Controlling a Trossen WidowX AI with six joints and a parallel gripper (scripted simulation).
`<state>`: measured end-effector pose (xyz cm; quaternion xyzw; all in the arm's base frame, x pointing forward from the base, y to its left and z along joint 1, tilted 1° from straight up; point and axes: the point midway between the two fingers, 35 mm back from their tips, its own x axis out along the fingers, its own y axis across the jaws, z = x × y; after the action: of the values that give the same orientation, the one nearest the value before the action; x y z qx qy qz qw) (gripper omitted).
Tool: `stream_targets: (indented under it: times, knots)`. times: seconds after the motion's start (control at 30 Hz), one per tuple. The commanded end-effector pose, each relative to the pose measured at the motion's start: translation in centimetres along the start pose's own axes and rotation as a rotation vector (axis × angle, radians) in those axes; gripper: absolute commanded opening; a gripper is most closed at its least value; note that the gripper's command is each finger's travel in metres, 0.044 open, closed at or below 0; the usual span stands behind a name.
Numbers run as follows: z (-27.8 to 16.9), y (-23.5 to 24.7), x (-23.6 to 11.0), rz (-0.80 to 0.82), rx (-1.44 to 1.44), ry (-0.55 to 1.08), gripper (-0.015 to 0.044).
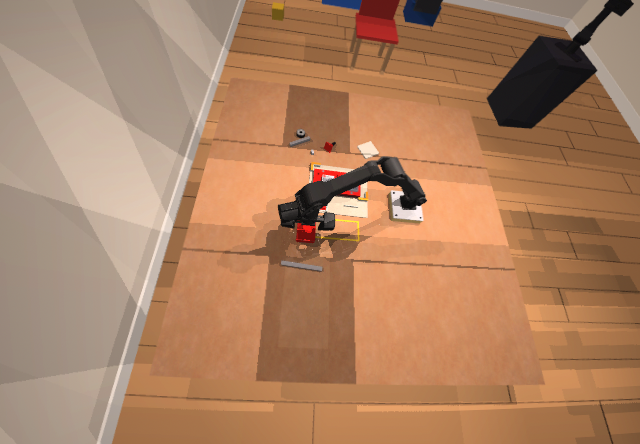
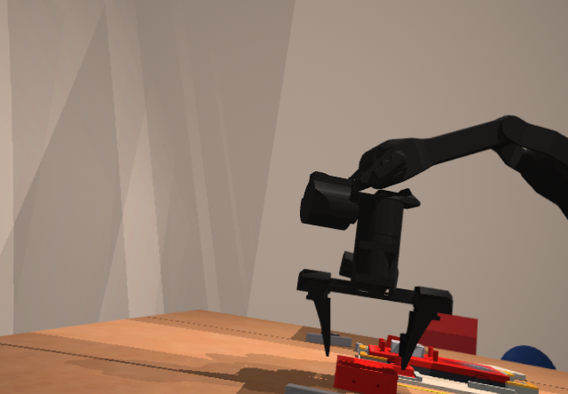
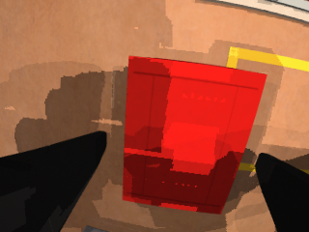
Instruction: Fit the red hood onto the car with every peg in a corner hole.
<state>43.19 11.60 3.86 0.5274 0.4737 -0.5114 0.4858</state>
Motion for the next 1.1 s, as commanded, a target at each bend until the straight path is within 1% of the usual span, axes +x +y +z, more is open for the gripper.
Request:
stream_targets:
  times: [0.0, 1.07]
  knots:
    - [-0.1, -0.1, 0.3, -0.003, 0.003, 0.002, 0.0440]
    - [-0.1, -0.1, 1.8, -0.003, 0.003, 0.002, 0.0440]
